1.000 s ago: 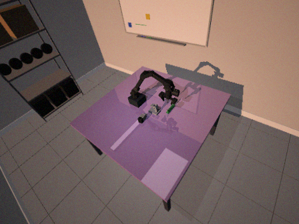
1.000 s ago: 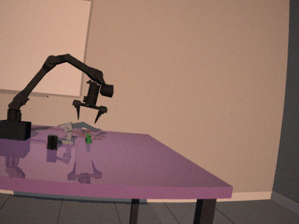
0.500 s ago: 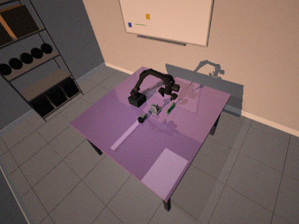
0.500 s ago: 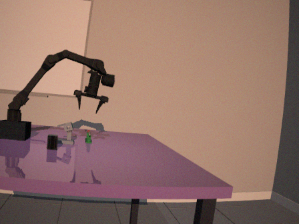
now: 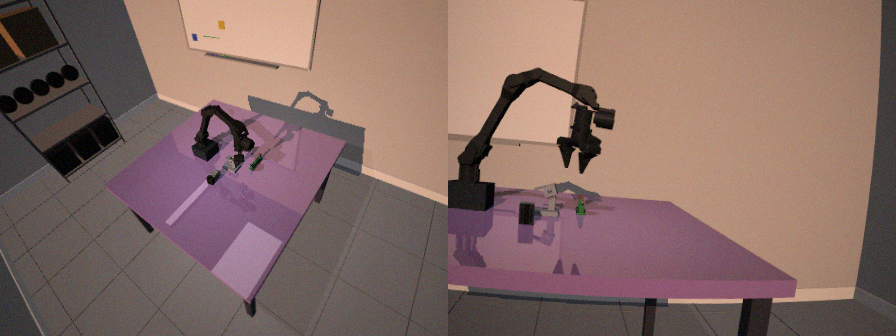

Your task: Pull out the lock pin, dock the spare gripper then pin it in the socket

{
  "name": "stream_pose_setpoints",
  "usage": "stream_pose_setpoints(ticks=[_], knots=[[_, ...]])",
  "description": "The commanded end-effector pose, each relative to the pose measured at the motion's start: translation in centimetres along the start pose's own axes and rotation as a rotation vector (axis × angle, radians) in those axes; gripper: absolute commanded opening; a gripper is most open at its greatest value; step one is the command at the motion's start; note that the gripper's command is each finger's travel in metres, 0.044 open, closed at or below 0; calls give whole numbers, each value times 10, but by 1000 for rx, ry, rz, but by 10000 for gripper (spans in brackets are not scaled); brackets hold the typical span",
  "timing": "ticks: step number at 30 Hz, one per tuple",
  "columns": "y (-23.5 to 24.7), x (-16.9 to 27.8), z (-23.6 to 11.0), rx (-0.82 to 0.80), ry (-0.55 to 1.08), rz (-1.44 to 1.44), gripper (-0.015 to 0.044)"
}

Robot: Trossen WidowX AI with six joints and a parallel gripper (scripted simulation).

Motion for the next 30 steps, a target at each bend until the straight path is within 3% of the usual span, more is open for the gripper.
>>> stream_pose_setpoints(ticks=[1, 19, 30], knots=[[-26, 65, -1, 38, -28, 657, 440], [-31, 197, 14, 62, -114, 2029, 440], [-30, 201, 15, 62, -118, 2070, 440]])
Point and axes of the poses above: the point midway between the two fingers, 35 mm back from their tips, its own z axis out along the fingers, its own y axis across the jaws, x = y × z, the point moved 4 cm from there along -z, back along the fingers, and after that the axes turned 6 degrees about -z, right-handed, at the moved point
